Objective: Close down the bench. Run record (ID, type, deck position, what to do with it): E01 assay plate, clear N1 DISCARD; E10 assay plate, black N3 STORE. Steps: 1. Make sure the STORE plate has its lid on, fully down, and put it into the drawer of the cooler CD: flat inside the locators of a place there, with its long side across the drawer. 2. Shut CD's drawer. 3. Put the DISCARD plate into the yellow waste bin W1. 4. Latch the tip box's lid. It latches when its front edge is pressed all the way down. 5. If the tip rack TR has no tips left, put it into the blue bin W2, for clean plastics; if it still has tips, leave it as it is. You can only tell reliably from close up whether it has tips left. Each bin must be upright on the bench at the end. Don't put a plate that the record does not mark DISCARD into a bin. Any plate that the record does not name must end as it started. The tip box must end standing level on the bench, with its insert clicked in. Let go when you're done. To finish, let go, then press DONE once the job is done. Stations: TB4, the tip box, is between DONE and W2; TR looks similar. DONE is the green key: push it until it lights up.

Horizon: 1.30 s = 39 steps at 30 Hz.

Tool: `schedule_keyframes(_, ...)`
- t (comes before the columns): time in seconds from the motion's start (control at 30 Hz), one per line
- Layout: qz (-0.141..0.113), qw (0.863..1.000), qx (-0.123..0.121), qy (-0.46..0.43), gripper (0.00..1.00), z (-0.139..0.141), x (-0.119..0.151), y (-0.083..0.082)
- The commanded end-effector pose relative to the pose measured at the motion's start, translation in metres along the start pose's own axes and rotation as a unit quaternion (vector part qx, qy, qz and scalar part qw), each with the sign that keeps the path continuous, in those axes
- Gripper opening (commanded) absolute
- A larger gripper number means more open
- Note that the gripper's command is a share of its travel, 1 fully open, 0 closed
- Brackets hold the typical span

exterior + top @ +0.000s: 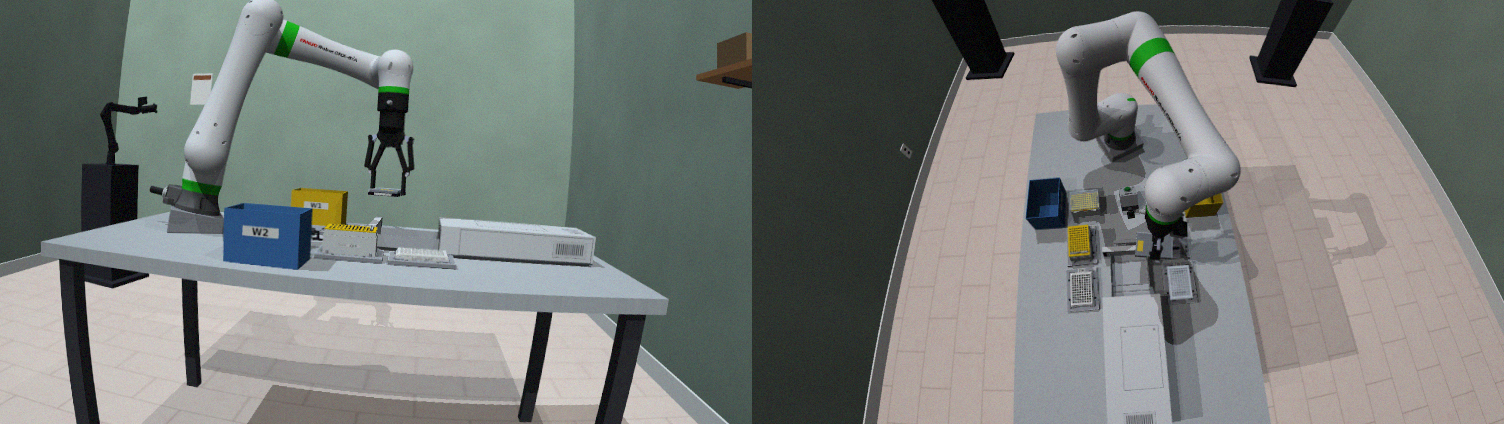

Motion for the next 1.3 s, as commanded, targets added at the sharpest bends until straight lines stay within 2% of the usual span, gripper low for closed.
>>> schedule_keyframes(0.0,0.006,0.997,-0.004,-0.075,0.10,0.011,0.010,-0.001)
schedule_keyframes(1.27,0.006,0.997,-0.004,-0.075,0.10,0.071,0.071,0.000)
Point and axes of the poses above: the point where the finger pads meet when closed, its own y axis out along the fingers, its own z axis across the jaws, x = y × z, the point moved 4 cm from there along -y, back along the fingers, and after that the axes turned 2 degrees about y, right-handed, at the moved point
